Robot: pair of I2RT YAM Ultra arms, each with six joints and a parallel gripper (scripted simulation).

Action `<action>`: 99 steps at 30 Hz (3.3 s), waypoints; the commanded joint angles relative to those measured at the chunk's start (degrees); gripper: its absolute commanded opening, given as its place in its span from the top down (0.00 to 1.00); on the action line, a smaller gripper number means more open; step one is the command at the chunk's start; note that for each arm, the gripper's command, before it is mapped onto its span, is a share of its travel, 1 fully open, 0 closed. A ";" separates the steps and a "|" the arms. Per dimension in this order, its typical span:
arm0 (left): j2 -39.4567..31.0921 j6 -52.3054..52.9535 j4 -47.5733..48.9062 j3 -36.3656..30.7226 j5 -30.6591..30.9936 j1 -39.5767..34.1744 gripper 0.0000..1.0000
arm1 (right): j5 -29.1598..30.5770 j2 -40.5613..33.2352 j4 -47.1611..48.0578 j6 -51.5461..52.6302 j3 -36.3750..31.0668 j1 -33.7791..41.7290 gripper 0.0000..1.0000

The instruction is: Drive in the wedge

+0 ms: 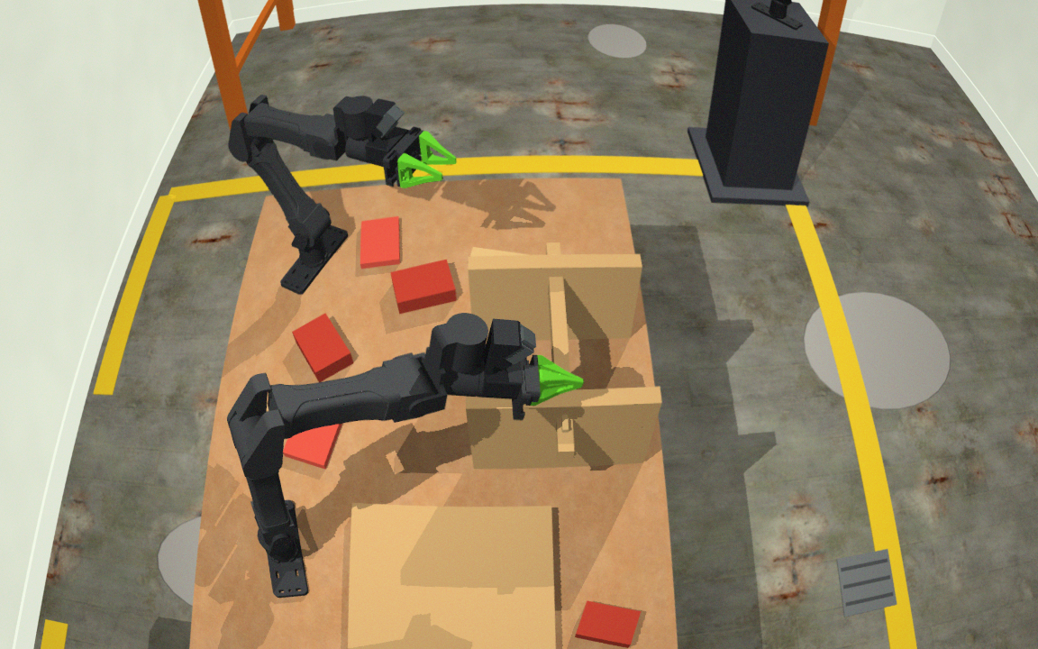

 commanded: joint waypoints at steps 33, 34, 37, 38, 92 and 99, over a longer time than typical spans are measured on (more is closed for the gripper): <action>0.64 -0.10 1.36 2.69 -0.27 -0.53 0.54 | -9.30 15.72 -61.31 15.37 37.19 -3.45 1.00; 0.64 -0.10 1.36 2.69 -0.27 -0.53 0.54 | -9.39 16.02 -61.93 15.50 37.81 -3.50 1.00; 0.64 -0.10 1.36 2.69 -0.27 -0.53 0.54 | -9.42 16.24 -62.48 15.62 38.48 -3.53 1.00; 0.64 -0.10 1.36 2.69 -0.27 -0.53 0.54 | -9.47 16.67 -63.09 15.67 39.33 -2.86 1.00; 0.64 -0.10 1.36 2.69 -0.27 -0.53 0.54 | -8.36 13.74 -53.83 15.14 28.31 -3.55 1.00; 0.64 -0.10 1.36 2.69 -0.27 -0.53 0.54 | -8.43 14.28 -53.92 15.24 28.19 -3.59 1.00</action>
